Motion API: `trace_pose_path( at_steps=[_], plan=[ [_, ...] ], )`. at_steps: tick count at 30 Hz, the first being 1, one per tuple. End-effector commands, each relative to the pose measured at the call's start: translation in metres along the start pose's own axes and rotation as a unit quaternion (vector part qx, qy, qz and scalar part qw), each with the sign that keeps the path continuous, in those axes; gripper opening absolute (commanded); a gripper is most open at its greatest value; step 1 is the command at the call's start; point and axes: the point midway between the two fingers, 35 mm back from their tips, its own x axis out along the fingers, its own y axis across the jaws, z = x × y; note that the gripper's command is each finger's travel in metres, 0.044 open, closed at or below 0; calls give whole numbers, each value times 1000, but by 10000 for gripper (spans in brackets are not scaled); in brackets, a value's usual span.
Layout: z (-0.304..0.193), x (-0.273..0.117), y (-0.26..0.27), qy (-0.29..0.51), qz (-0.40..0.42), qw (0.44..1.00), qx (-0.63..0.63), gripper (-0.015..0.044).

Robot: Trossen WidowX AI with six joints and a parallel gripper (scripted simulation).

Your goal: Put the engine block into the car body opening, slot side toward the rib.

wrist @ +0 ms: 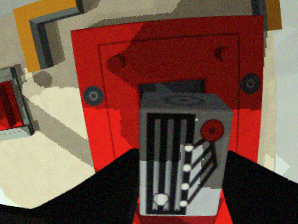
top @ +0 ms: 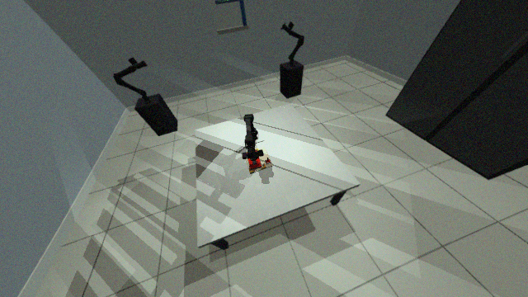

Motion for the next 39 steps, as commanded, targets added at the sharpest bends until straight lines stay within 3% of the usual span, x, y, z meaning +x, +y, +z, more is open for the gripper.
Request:
trace_pose_path(
  at_steps=[1,8,20,39],
  plan=[
    [0,1,0,0,1,1000,-20,159],
    [0,1,0,-1,1,995,-104,159],
    [0,2,0,0,1,1000,-19,159],
    [0,2,0,-1,1,998,-58,159]
  ],
)
